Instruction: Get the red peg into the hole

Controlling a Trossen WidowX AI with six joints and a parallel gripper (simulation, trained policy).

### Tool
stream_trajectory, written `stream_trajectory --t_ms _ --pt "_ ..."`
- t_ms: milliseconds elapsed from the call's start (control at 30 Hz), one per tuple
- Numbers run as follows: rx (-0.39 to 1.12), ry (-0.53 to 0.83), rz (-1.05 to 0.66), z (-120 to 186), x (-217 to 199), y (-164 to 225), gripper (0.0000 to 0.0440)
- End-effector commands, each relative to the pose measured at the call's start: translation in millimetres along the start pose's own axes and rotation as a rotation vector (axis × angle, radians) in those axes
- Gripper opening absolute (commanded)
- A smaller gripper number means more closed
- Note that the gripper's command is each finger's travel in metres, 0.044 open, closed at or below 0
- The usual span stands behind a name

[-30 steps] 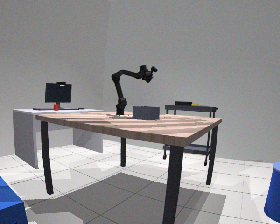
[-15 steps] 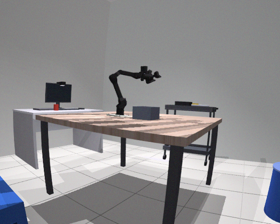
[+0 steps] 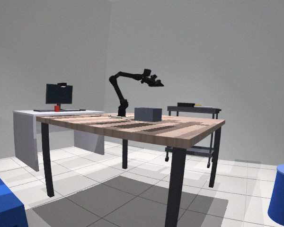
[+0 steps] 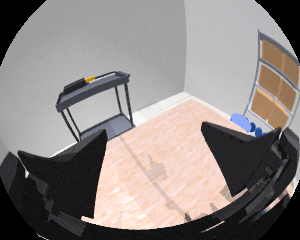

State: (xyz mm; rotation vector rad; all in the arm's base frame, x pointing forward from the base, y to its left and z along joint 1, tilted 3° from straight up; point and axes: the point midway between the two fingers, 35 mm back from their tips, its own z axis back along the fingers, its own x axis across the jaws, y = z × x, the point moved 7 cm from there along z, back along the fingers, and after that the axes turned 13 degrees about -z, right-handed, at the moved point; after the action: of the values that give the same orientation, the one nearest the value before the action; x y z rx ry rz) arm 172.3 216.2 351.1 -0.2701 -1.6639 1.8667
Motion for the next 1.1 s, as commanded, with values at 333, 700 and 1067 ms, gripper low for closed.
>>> stream_trajectory --t_ms 333,700,1067 --pt "0.198 0.247 -0.395 14.3 -36.8 45.5 0.0440" --pt "0.310 0.465 -0.690 31.9 -57.4 76.7 0.0440" --pt "0.392 0.716 -0.969 53.4 -72.2 105.3 0.0440"
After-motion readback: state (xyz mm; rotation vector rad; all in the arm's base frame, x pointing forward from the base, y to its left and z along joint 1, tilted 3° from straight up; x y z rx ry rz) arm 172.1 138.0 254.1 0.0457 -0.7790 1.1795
